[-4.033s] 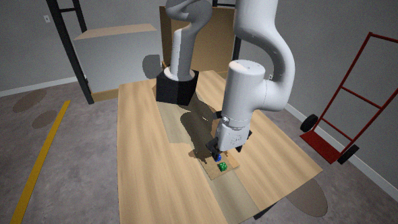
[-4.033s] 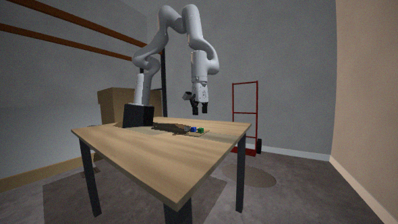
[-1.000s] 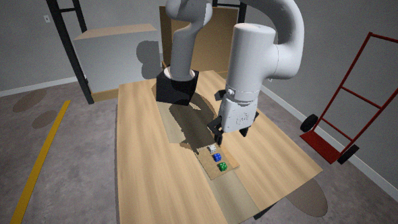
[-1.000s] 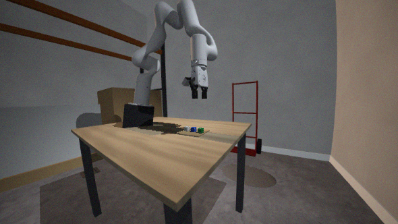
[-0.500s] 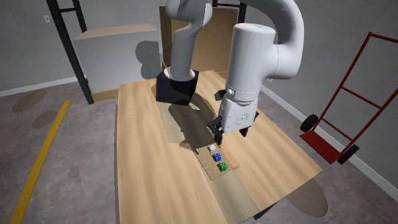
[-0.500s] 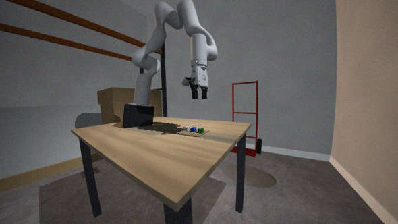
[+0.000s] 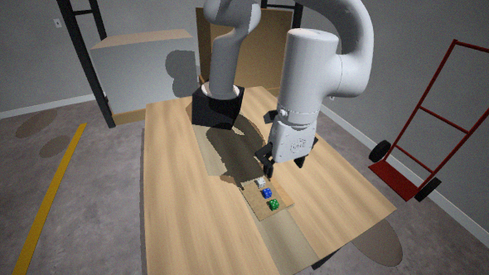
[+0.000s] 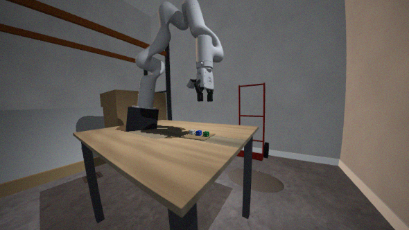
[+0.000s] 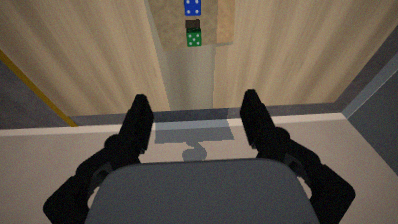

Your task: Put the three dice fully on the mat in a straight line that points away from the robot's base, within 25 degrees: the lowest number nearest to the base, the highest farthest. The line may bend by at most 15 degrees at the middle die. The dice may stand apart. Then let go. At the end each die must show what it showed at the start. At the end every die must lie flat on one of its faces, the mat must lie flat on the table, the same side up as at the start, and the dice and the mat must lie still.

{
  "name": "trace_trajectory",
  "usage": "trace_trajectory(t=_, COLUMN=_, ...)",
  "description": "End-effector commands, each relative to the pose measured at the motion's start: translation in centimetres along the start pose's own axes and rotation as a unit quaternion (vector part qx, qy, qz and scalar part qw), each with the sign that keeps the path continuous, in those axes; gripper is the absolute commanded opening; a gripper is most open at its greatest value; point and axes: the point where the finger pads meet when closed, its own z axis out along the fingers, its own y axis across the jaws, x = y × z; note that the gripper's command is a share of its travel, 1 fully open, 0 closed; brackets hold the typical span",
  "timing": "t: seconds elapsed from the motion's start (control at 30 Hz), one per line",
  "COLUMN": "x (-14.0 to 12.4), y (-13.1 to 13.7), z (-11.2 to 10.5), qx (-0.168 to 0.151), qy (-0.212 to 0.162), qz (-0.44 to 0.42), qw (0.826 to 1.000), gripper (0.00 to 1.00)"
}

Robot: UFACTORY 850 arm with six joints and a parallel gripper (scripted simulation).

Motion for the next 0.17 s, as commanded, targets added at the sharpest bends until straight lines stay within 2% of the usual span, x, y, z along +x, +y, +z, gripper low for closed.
trace_trajectory(t=0.0, x=-0.09, y=0.0, z=-0.08, qx=0.0, qy=-0.001, qz=0.0, qw=1.0, gripper=1.0)
trace_trajectory(t=0.13, x=-0.09, y=0.0, z=-0.08, qx=0.0, qy=-0.001, qz=0.0, qw=1.0, gripper=1.0)
